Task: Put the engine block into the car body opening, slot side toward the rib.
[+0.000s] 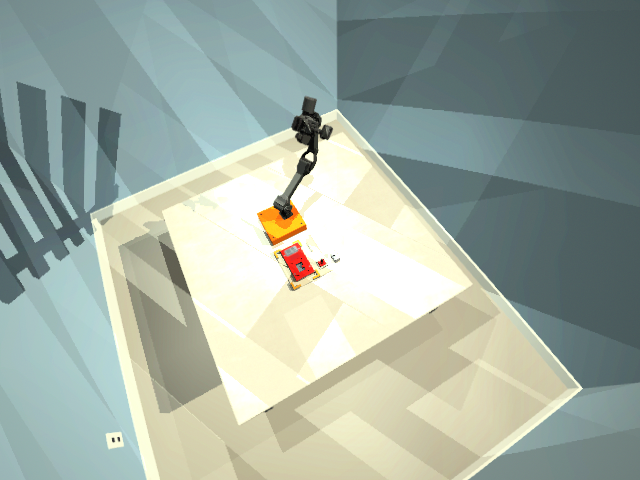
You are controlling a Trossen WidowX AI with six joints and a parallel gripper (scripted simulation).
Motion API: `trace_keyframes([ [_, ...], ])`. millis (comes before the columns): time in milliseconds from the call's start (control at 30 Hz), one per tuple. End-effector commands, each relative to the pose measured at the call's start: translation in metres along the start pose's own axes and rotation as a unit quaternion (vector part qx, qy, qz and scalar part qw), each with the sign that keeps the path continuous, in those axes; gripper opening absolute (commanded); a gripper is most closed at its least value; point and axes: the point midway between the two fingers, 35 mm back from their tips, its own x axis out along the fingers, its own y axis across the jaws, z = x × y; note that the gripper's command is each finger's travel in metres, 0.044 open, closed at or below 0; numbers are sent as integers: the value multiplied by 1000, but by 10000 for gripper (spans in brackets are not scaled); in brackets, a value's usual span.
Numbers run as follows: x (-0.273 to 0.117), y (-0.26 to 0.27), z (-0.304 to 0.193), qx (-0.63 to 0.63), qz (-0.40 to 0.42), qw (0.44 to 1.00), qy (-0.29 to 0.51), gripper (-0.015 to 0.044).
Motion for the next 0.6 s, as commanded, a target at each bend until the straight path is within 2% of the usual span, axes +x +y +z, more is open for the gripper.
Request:
trace_keyframes([
  [0, 0, 0, 0, 0, 0, 1000, 0, 426],
  [33, 0, 1, 0, -1, 0, 1000, 0, 440],
  [567, 29, 77, 31, -95, 11, 995, -38, 440],
])
